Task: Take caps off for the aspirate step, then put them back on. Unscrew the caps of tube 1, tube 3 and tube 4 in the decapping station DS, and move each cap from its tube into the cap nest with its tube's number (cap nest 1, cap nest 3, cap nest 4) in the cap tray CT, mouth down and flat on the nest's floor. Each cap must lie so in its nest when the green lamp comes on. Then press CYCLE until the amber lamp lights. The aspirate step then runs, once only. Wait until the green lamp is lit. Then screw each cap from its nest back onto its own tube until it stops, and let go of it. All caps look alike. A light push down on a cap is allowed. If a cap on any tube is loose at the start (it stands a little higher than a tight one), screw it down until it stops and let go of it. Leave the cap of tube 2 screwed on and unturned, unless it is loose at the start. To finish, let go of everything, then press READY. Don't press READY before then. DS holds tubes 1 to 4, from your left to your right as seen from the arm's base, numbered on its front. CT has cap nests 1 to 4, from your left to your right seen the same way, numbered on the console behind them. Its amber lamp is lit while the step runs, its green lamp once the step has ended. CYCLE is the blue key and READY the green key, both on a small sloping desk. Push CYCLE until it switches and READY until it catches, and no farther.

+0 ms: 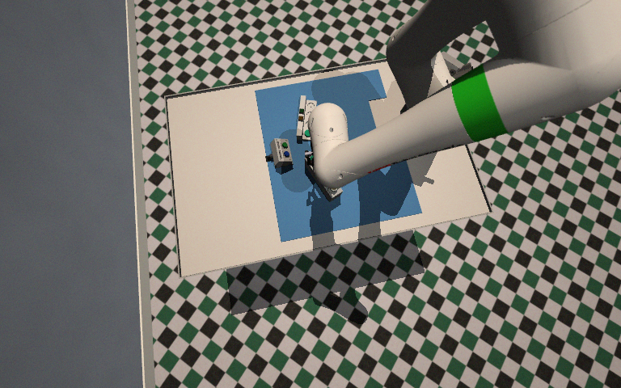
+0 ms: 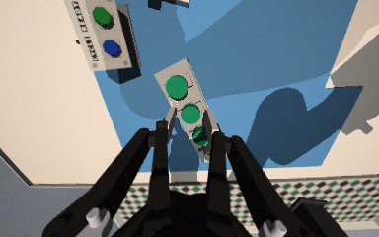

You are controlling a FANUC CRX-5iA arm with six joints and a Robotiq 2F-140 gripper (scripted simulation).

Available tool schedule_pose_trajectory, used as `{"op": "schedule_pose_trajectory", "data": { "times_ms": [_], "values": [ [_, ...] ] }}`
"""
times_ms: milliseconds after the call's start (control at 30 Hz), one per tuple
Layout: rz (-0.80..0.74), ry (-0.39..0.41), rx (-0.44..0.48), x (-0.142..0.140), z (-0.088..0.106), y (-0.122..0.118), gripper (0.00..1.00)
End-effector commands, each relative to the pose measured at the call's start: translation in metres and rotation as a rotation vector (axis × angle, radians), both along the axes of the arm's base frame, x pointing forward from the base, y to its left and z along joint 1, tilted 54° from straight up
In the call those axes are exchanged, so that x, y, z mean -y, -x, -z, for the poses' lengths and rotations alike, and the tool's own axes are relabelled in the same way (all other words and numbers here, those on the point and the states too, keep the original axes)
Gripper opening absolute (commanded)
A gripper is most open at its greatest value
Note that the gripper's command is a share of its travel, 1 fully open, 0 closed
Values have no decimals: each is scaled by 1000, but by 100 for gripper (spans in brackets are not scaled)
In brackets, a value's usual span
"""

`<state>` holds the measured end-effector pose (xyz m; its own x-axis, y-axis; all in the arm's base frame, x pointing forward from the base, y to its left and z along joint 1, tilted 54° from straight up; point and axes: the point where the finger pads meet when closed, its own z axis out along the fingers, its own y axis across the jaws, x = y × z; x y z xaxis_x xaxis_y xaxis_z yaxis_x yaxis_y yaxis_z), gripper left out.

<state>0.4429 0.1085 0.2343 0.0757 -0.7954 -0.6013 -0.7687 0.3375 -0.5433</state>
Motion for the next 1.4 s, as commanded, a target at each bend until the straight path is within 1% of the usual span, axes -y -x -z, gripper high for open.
{"op": "schedule_pose_trajectory", "data": {
  "times_ms": [0, 833, 867, 1333, 1367],
  "values": [
    [1, 0, 0, 0, 0, 0, 35],
    [1, 0, 0, -5, 6, -7, 35],
    [1, 0, 0, -5, 6, -7, 0],
    [1, 0, 0, -5, 6, -7, 0],
    [-29, 32, 25, -5, 6, -6, 0]
  ]
}}
